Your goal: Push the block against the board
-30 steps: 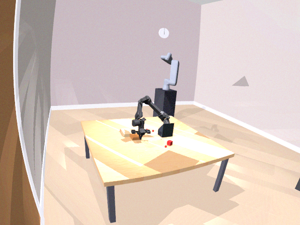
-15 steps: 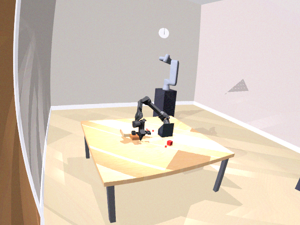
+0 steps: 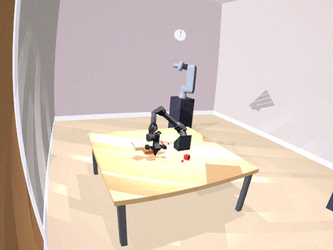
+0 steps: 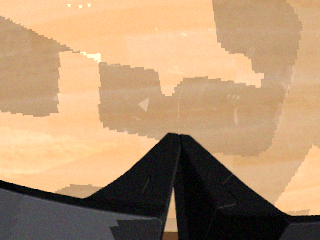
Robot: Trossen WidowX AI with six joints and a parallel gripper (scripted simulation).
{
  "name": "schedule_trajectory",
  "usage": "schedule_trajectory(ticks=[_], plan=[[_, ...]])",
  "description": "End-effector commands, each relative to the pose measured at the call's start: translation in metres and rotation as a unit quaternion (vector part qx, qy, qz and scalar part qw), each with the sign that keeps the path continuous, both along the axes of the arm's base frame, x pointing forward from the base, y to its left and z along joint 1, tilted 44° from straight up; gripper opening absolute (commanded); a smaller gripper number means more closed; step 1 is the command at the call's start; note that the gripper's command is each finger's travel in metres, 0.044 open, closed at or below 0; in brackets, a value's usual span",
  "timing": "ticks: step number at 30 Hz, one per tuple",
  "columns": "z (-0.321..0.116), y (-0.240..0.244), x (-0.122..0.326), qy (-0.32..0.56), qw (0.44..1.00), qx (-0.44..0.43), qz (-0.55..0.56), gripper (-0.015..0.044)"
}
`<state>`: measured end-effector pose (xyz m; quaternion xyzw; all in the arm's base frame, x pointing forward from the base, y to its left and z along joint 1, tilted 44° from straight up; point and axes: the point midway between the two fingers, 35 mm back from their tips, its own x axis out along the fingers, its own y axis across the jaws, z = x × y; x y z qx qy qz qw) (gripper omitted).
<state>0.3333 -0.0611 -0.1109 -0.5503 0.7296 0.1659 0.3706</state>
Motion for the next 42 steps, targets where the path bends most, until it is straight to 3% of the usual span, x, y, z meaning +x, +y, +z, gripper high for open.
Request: schedule_trajectory(ticks=[1, 6, 17, 25, 42], plan=[[0.002, 0.002, 0.001, 0.000, 1.000, 0.000, 0.000, 0.0000], [0.040, 0.038, 0.007, -0.001, 1.000, 0.003, -0.002, 0.0000], [0.063, 0.011, 0.024, 0.041, 0.998, 0.009, 0.043, 0.0000], [0.023, -0.027, 0.017, 0.041, 0.998, 0.008, 0.043, 0.0000], [0.035, -0.039, 0.015, 0.041, 0.998, 0.009, 0.044, 0.0000]])
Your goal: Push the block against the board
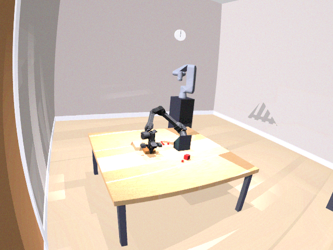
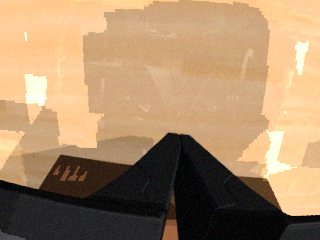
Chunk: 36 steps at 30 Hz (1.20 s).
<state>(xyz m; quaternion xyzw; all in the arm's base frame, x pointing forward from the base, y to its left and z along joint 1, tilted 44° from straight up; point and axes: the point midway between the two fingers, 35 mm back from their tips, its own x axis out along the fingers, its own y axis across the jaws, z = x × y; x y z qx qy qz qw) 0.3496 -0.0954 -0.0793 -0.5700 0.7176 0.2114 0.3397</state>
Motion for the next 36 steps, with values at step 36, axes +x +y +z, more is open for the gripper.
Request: schedule_trajectory(ticks=[36], plan=[[0.039, -0.041, -0.012, 0.002, 1.000, -0.002, 0.001, 0.0000]])
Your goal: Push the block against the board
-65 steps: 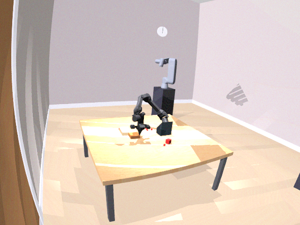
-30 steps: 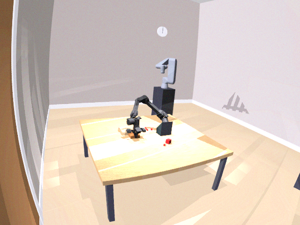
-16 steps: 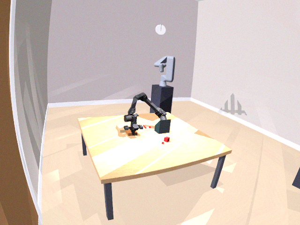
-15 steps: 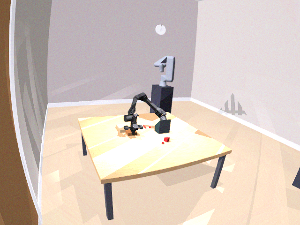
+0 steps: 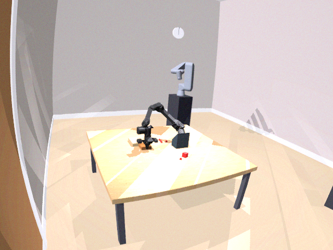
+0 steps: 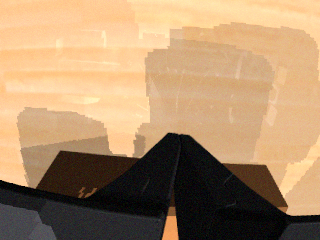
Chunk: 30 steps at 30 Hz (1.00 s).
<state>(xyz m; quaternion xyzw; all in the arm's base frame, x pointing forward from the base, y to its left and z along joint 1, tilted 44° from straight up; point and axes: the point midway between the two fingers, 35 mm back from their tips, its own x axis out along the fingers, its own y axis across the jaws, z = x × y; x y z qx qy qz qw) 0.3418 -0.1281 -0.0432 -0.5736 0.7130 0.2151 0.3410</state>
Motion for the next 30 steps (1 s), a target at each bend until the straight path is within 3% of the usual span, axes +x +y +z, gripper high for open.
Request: schedule_trajectory(ticks=[1, 30], plan=[[0.004, -0.010, -0.005, 0.003, 1.000, -0.005, -0.005, 0.0000], [0.027, -0.032, -0.016, 0.004, 1.000, -0.008, -0.005, 0.0000]])
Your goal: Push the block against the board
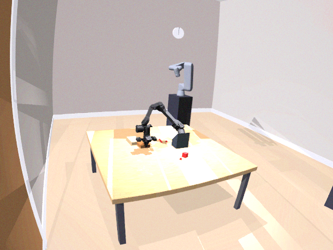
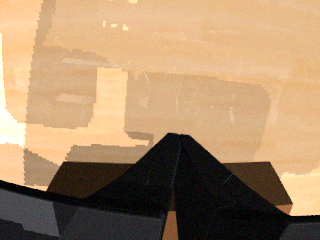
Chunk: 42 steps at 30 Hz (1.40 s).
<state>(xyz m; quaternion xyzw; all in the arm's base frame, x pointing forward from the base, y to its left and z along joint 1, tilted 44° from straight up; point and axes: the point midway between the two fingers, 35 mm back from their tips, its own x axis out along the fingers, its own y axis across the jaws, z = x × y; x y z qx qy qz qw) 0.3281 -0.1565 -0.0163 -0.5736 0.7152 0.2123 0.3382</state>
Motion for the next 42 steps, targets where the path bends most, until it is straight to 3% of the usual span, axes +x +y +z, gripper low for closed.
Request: schedule_trajectory(ticks=[1, 32, 37, 42], plan=[[-0.001, -0.003, -0.002, 0.003, 1.000, -0.004, -0.004, 0.0000], [-0.036, 0.031, 0.012, 0.002, 1.000, -0.003, -0.004, 0.0000], [0.005, 0.064, 0.018, 0.002, 1.000, -0.002, -0.004, 0.0000], [0.007, 0.066, 0.018, 0.002, 1.000, -0.002, -0.004, 0.0000]])
